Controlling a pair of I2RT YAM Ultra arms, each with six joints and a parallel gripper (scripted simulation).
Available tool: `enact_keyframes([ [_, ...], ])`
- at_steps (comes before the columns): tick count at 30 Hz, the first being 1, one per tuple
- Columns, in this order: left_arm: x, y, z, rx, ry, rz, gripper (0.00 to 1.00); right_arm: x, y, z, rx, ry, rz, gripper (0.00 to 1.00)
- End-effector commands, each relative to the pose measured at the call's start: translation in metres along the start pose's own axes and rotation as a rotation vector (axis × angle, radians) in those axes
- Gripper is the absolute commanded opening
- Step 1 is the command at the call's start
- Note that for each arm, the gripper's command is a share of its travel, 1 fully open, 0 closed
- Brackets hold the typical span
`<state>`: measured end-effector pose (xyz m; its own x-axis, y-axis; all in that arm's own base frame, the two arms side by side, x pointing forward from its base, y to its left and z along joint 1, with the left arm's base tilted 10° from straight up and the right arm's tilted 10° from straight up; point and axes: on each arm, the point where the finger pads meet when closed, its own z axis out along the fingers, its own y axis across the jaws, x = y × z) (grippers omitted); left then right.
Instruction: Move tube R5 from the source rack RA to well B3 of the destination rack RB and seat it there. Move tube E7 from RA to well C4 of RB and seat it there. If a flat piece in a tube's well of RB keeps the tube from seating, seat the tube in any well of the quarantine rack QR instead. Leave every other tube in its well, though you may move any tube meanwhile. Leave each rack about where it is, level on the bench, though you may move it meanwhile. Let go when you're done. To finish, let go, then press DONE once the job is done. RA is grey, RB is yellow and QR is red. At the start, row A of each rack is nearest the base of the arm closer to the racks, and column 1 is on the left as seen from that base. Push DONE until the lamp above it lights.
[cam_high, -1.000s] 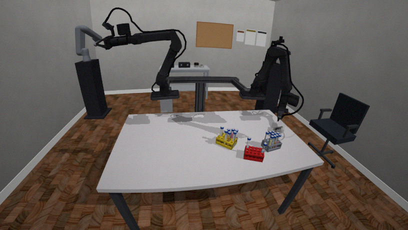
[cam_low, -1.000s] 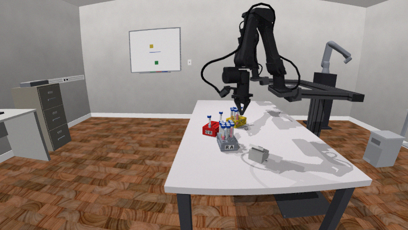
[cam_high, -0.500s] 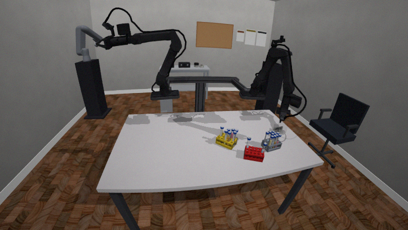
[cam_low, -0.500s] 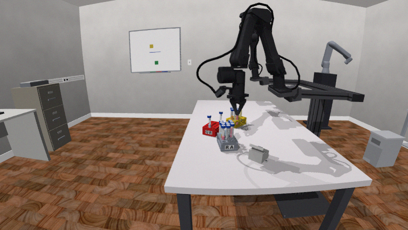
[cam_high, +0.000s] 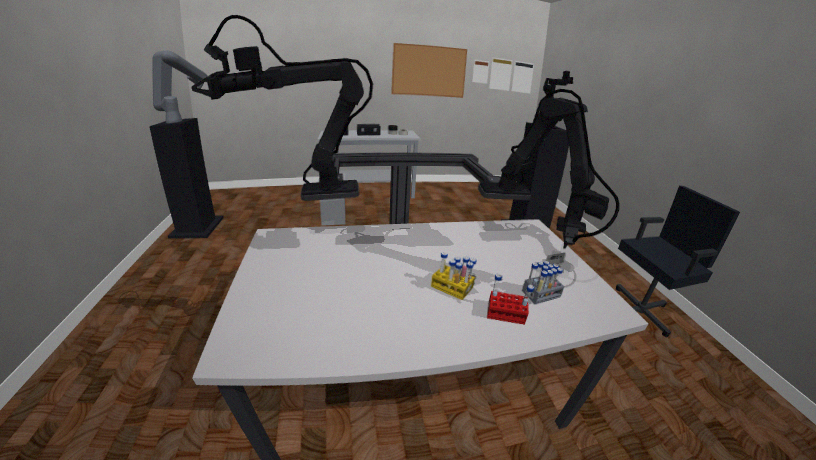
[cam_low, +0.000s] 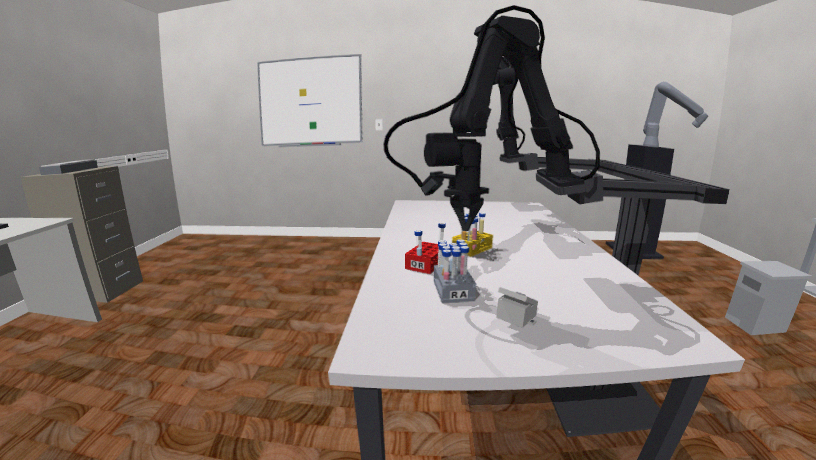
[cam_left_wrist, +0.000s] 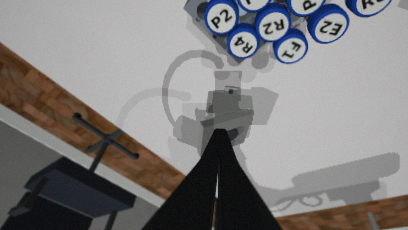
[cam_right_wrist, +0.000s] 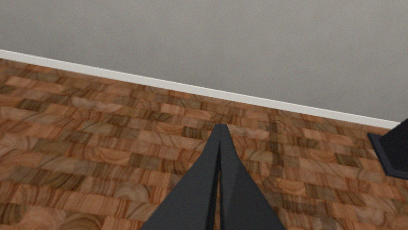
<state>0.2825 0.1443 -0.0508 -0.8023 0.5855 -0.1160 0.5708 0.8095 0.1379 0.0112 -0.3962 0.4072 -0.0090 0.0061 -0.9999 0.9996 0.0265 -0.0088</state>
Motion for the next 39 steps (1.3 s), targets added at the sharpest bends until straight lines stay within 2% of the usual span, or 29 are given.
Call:
enact_keyframes([
  [1, -0.008, 0.006, -0.001, 0.004, -0.003, -0.001, 0.0, -0.025, -0.008, -0.012, 0.022, -0.05, 0.008, 0.0],
  [24, -0.004, 0.005, -0.003, -0.006, -0.006, -0.003, 0.0, -0.025, -0.008, -0.012, 0.022, -0.05, 0.008, 0.0],
  [25, -0.005, -0.009, -0.004, 0.006, 0.007, -0.035, 0.3, -0.025, -0.008, -0.012, 0.022, -0.05, 0.008, 0.0],
  [29, -0.023, -0.025, -0.004, -0.016, -0.007, -0.168, 0.3, -0.025, -0.008, -0.012, 0.022, -0.05, 0.008, 0.0],
  [31, -0.023, -0.025, -0.004, -0.016, -0.007, -0.168, 0.3, -0.025, -0.008, -0.012, 0.022, -0.05, 0.008, 0.0],
  [39, -0.052, -0.07, -0.003, -0.013, -0.012, -0.435, 0.3, -0.025, -0.008, -0.012, 0.022, -0.05, 0.008, 0.0],
])
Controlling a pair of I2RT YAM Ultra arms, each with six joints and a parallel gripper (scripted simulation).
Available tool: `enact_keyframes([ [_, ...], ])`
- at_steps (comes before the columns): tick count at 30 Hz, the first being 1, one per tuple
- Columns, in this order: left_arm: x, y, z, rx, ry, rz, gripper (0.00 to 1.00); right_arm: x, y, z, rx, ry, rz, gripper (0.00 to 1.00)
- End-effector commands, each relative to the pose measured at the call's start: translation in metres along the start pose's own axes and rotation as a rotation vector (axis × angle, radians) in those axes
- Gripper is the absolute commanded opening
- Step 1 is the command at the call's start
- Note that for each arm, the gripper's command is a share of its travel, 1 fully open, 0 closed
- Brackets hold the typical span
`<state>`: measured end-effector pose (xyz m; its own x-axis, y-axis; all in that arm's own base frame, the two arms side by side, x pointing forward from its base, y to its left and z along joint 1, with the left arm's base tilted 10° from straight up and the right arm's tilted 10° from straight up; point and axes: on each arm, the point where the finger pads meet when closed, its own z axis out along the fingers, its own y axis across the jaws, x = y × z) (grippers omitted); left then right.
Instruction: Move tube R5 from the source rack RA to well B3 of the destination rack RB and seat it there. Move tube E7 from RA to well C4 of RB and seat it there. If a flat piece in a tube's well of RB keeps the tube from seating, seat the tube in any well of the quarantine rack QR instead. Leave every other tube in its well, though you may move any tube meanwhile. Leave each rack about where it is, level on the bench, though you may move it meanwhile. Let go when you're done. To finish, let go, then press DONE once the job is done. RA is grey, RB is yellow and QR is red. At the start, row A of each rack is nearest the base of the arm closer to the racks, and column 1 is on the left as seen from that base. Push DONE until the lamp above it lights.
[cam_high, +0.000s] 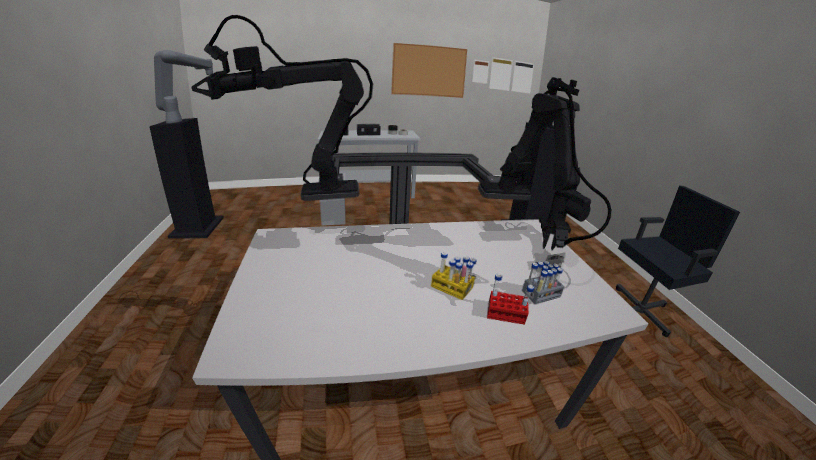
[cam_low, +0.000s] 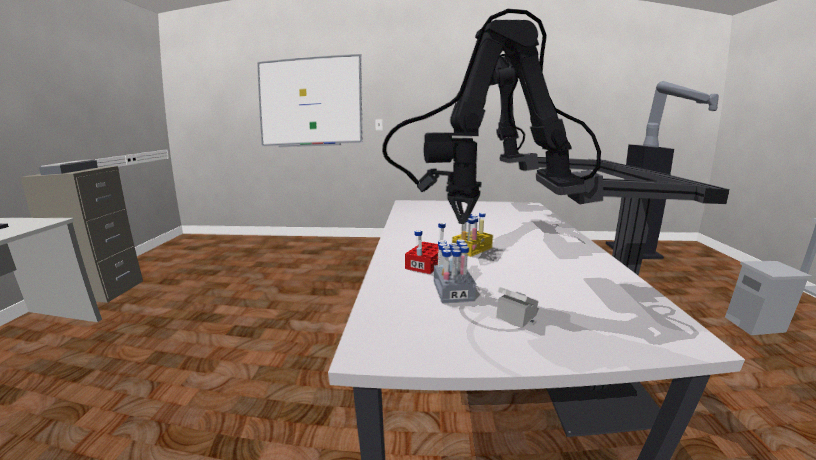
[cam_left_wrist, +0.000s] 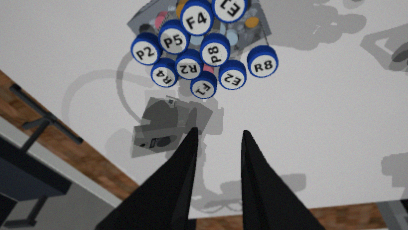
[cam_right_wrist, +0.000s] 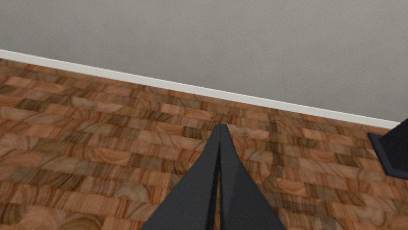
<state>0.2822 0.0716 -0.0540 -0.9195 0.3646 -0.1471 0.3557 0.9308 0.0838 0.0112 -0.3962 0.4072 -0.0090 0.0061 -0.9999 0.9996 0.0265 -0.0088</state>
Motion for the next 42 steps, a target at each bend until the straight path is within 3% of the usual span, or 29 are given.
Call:
enact_keyframes([
  [1, -0.01, -0.019, -0.003, -0.032, -0.016, -0.215, 0.3, -0.025, -0.008, -0.012, 0.022, -0.05, 0.008, 0.0],
  [7, -0.02, -0.058, 0.002, -0.026, -0.006, -0.415, 0.3, -0.025, -0.008, -0.012, 0.022, -0.05, 0.008, 0.0],
  [9, -0.02, -0.058, 0.002, -0.026, -0.006, -0.415, 0.3, -0.025, -0.008, -0.012, 0.022, -0.05, 0.008, 0.0],
  [10, -0.038, -0.058, -0.003, -0.03, -0.04, -0.45, 0.3, -0.025, -0.008, -0.012, 0.022, -0.05, 0.008, 0.0],
  [18, -0.048, -0.112, 0.002, -0.025, -0.008, -0.714, 0.3, -0.025, -0.008, -0.012, 0.022, -0.05, 0.008, 0.0],
  [23, -0.059, -0.144, 0.002, -0.025, -0.009, -0.737, 0.3, -0.025, -0.008, -0.012, 0.022, -0.05, 0.008, 0.0],
  [27, -0.059, -0.141, 0.002, -0.027, -0.009, -0.747, 0.3, -0.025, -0.008, -0.012, 0.022, -0.05, 0.008, 0.0],
  [42, -0.12, -0.089, 0.001, -0.013, -0.006, -0.742, 0.3, -0.025, -0.008, -0.012, 0.022, -0.05, 0.008, 0.0],
])
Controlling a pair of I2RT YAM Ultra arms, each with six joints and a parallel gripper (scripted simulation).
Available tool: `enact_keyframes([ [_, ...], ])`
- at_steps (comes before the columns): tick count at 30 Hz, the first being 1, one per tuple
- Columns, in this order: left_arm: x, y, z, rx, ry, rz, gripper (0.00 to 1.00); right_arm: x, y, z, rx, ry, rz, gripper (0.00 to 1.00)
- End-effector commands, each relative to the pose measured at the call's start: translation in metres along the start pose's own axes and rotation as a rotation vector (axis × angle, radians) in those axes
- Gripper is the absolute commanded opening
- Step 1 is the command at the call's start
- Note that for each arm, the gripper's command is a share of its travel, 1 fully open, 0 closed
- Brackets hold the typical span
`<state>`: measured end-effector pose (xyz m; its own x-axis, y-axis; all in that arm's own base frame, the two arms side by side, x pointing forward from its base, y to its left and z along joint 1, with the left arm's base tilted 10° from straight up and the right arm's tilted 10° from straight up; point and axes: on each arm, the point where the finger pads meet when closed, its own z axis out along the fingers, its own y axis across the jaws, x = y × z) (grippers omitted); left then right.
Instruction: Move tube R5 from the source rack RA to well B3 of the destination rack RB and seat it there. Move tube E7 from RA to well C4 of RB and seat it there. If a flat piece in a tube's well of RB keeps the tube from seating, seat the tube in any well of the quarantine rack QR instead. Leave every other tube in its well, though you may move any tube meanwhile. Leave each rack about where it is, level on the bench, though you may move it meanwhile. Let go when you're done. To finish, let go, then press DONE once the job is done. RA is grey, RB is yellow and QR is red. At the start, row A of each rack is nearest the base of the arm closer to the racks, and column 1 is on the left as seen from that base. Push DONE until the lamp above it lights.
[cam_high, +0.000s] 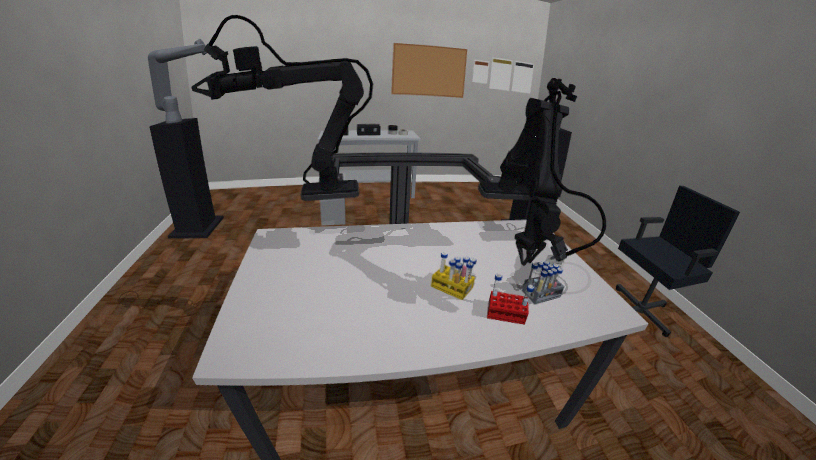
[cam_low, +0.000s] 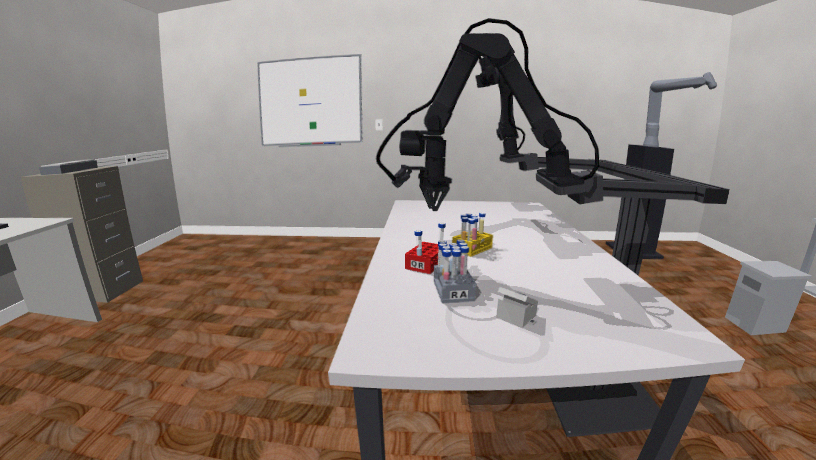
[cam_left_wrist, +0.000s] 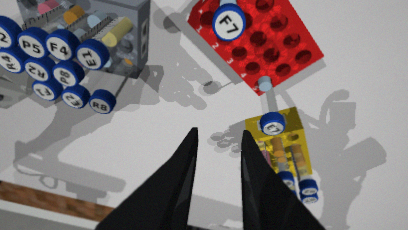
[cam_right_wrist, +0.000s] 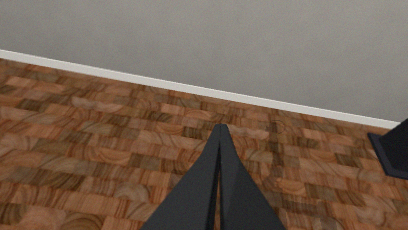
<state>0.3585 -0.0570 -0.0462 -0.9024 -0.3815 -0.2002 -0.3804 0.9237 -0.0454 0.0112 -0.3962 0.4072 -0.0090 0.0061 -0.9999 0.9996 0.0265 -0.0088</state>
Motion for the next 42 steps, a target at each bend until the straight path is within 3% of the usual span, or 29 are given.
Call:
enact_keyframes([
  [1, -0.003, 0.001, -0.001, -0.013, 0.027, 0.024, 0.3, -0.025, -0.008, -0.012, 0.022, -0.05, 0.008, 0.0],
  [12, -0.056, -0.003, -0.001, -0.014, 0.024, 0.024, 0.3, -0.025, -0.008, -0.012, 0.022, -0.05, 0.008, 0.0],
  [15, -0.054, -0.011, -0.013, 0.003, 0.0, 0.042, 0.3, -0.025, -0.008, -0.012, 0.022, -0.05, 0.008, 0.0],
  [16, -0.04, -0.004, -0.007, -0.014, 0.031, 0.044, 0.3, -0.025, -0.008, -0.012, 0.022, -0.05, 0.008, 0.0],
  [19, -0.036, 0.0, 0.001, -0.029, 0.045, 0.039, 0.3, -0.025, -0.008, -0.012, 0.022, -0.05, 0.008, 0.0],
  [27, -0.054, -0.013, -0.011, 0.008, -0.022, 0.027, 0.3, -0.025, -0.008, -0.012, 0.022, -0.05, 0.008, 0.0],
  [33, -0.034, 0.0, 0.017, -0.027, 0.036, 0.027, 0.3, -0.025, -0.008, -0.012, 0.022, -0.05, 0.008, 0.0],
  [42, -0.053, -0.007, 0.022, -0.006, -0.001, 0.023, 0.3, -0.025, -0.008, -0.012, 0.022, -0.05, 0.008, 0.0],
])
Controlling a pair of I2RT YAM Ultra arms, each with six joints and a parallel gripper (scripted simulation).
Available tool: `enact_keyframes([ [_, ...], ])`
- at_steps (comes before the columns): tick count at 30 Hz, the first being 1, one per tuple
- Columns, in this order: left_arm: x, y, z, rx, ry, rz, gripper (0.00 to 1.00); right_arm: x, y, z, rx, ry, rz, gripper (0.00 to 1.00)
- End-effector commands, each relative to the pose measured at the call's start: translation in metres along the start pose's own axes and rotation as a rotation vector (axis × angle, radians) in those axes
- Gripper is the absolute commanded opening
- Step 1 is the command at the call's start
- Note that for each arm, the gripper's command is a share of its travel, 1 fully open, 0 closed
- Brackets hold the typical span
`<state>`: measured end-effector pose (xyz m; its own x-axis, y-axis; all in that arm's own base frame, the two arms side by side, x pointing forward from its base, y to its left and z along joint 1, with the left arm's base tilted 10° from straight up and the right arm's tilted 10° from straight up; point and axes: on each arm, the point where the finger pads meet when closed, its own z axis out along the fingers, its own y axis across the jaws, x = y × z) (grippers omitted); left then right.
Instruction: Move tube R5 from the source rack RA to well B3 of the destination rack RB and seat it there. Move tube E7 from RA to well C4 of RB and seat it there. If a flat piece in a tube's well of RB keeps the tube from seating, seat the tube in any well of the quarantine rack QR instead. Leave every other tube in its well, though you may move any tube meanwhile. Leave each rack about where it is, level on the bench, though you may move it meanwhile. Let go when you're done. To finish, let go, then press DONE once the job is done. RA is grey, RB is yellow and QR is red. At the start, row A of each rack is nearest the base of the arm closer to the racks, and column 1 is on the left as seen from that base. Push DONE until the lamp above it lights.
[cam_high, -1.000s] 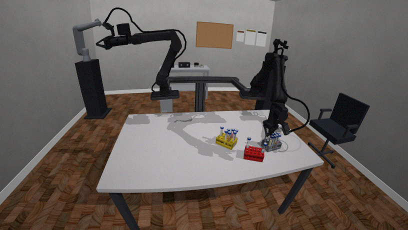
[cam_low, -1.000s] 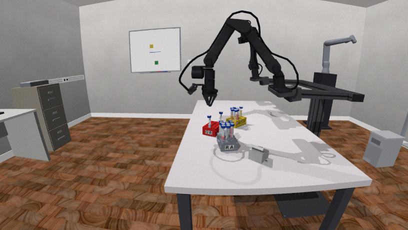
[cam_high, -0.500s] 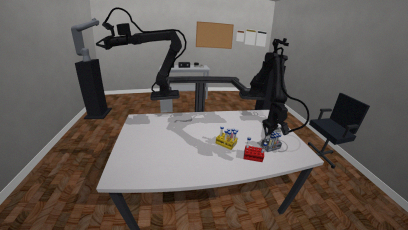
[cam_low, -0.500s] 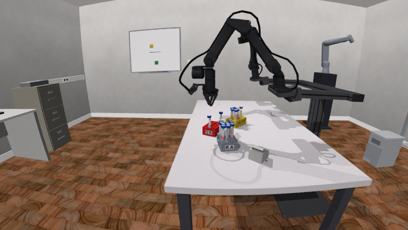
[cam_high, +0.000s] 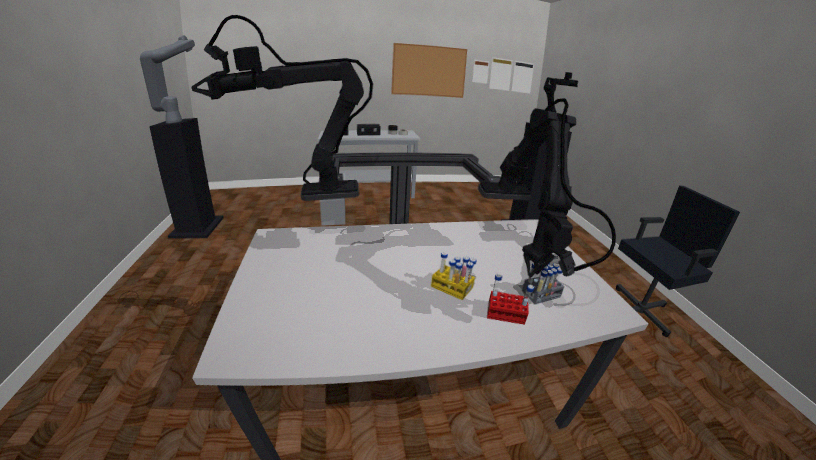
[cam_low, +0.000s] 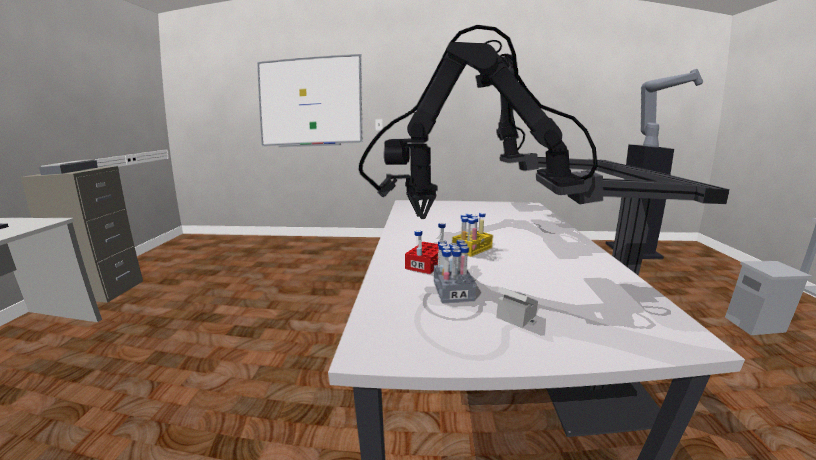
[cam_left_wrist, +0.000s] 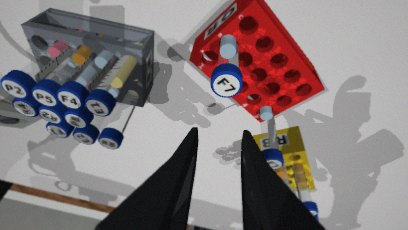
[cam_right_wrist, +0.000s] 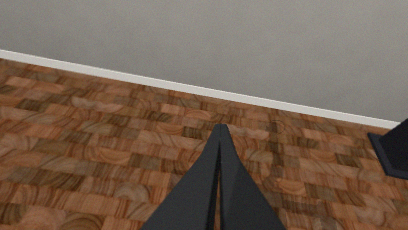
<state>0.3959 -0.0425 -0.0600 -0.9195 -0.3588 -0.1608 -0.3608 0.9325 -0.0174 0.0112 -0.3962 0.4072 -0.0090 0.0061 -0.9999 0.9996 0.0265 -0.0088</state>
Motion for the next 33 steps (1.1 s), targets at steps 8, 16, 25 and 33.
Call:
enact_keyframes([
  [8, -0.019, -0.007, 0.014, 0.018, -0.042, -0.002, 0.3, -0.025, -0.008, -0.012, 0.022, -0.05, 0.008, 0.0],
  [16, -0.017, -0.006, 0.025, 0.016, -0.037, -0.001, 0.3, -0.025, -0.008, -0.012, 0.022, -0.05, 0.008, 0.0],
  [25, -0.011, -0.004, 0.028, 0.017, -0.037, 0.0, 0.3, -0.025, -0.008, -0.012, 0.022, -0.05, 0.008, 0.0],
  [33, -0.004, -0.001, 0.037, 0.007, -0.018, 0.001, 0.3, -0.025, -0.008, -0.012, 0.022, -0.05, 0.008, 0.0],
])
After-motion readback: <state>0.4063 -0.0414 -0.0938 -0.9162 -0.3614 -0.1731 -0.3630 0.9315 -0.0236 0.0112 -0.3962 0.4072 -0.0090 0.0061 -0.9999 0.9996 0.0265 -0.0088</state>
